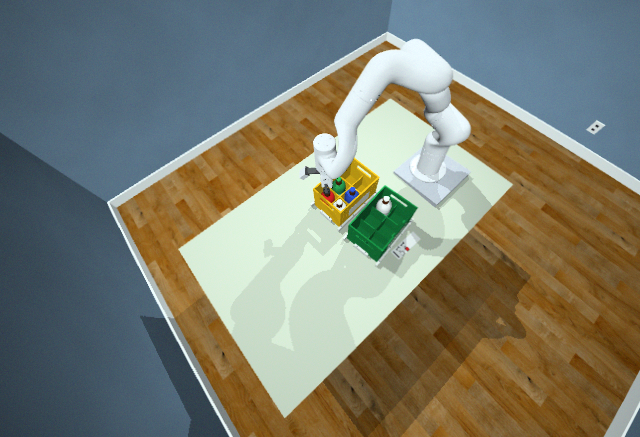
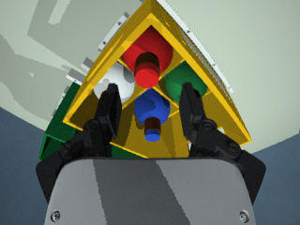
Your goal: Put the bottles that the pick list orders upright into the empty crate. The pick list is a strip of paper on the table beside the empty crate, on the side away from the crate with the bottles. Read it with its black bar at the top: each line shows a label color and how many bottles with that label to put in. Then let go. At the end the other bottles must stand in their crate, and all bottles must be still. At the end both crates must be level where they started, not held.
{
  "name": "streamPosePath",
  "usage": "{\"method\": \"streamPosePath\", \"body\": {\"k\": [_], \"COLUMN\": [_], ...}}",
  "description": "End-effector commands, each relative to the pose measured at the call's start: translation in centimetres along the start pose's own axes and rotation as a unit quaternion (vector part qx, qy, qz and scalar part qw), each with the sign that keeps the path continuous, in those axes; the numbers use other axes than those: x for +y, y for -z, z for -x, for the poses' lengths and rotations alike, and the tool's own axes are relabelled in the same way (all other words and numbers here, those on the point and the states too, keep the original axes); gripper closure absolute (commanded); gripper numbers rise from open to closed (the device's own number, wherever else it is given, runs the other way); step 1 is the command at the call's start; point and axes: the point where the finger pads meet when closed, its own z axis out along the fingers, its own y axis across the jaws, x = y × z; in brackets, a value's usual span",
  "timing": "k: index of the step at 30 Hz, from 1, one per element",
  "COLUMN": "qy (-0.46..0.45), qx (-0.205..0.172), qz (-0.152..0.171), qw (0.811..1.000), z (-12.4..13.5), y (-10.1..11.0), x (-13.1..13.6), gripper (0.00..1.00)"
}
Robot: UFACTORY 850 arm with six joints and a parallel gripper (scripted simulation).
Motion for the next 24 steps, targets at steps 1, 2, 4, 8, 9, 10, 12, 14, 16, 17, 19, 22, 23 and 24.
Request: {"method": "streamPosePath", "body": {"k": [1,2,4,8,9,10,12,14,16,17,19,22,23,24], "qy": [0.000,0.000,0.000,0.000,0.000,0.000,0.000,0.000,0.000,0.000,0.000,0.000,0.000,0.000], "qx": [0.001,0.001,0.001,0.001,0.001,0.001,0.001,0.001,0.001,0.001,0.001,0.001,0.001,0.001], "qz": [0.000,0.000,0.000,0.000,0.000,0.000,0.000,0.000,0.000,0.000,0.000,0.000,0.000,0.000], "qw": [1.000,1.000,1.000,1.000,1.000,1.000,1.000,1.000,1.000,1.000,1.000,1.000,1.000,1.000], "z": [-0.1,-0.1,-0.1,-0.1,-0.1,-0.1,-0.1,-0.1,-0.1,-0.1,-0.1,-0.1,-0.1,-0.1], "y": [0.0,-0.2,-0.4,-1.0,-1.1,-1.2,-1.5,-1.8,-2.0,-2.0,-2.2,-2.6,-2.7,-2.8], "x": [0.0,0.0,0.0,0.0,0.0,0.0,0.0,0.0,0.0,0.0,0.0,0.0,0.0,0.0], "gripper": [0.35,0.35,0.35,0.35,0.35,0.35,0.35,0.35,0.35,0.35,0.35,0.35,0.35,0.35]}}
